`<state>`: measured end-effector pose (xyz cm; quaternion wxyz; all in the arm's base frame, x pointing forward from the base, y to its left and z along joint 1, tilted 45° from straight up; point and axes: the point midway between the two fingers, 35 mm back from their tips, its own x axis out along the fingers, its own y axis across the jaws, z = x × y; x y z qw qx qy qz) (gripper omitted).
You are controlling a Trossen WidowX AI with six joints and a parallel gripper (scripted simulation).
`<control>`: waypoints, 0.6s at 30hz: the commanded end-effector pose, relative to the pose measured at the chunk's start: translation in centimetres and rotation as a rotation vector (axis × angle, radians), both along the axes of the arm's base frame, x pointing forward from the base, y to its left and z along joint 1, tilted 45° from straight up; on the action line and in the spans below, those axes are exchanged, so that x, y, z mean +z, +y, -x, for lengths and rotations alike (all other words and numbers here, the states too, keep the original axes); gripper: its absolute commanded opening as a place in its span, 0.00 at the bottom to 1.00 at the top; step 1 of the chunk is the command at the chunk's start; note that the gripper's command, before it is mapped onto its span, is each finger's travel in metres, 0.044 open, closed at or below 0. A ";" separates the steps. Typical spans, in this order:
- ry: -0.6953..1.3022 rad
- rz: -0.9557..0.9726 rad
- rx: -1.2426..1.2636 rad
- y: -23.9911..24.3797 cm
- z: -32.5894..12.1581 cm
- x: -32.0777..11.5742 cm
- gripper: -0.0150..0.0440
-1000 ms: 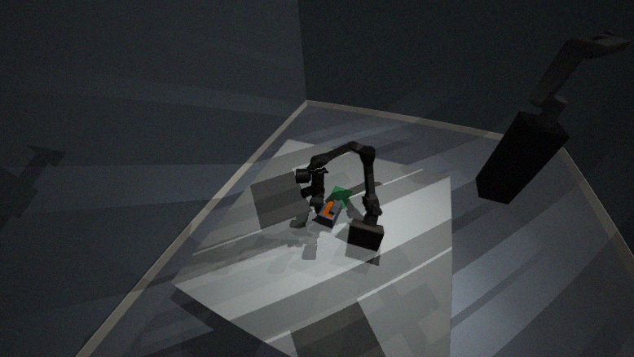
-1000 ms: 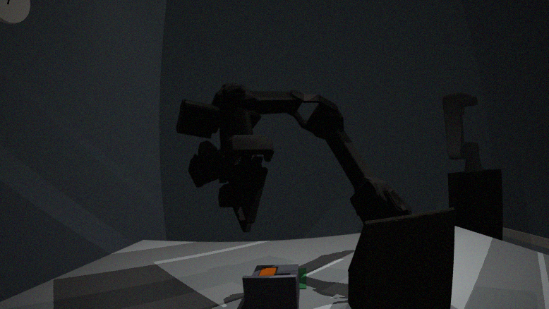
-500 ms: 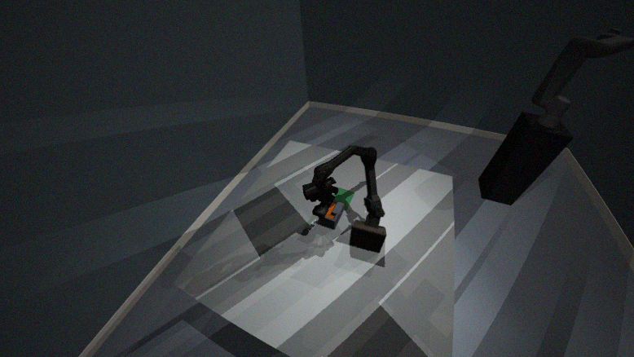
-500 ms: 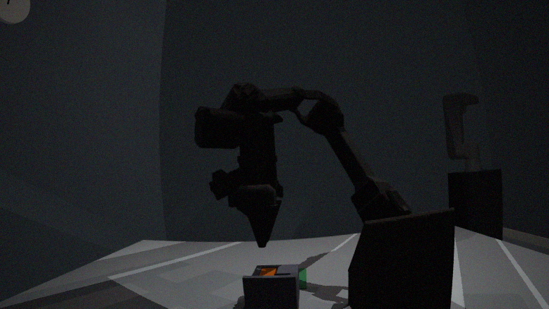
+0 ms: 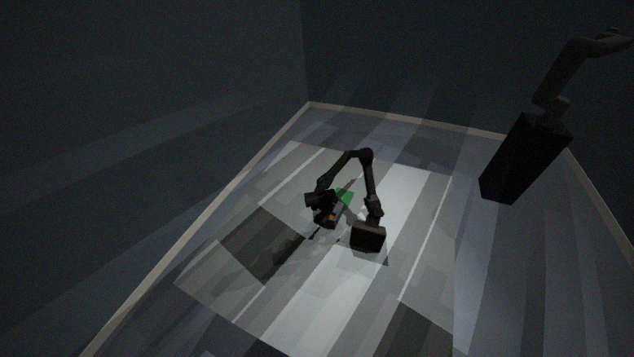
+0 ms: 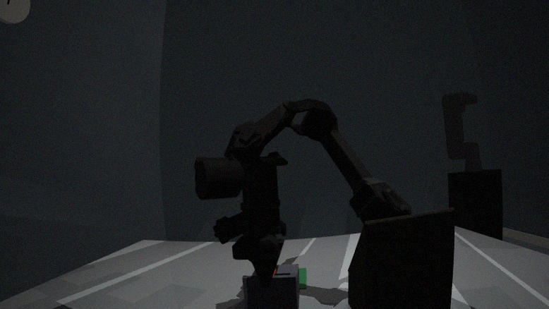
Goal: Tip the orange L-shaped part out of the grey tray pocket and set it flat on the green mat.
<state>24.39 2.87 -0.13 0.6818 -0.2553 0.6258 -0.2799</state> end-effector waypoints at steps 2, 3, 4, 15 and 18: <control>0.005 0.006 0.004 -0.4 0.0 -0.4 0.56; 0.005 0.006 0.004 -0.5 0.0 -0.5 0.56; 0.005 0.006 0.004 -0.6 0.0 -0.6 0.56; 0.005 0.006 0.004 -1.9 -0.1 -1.9 0.56; 0.005 0.007 0.004 -2.3 -0.1 -2.3 0.56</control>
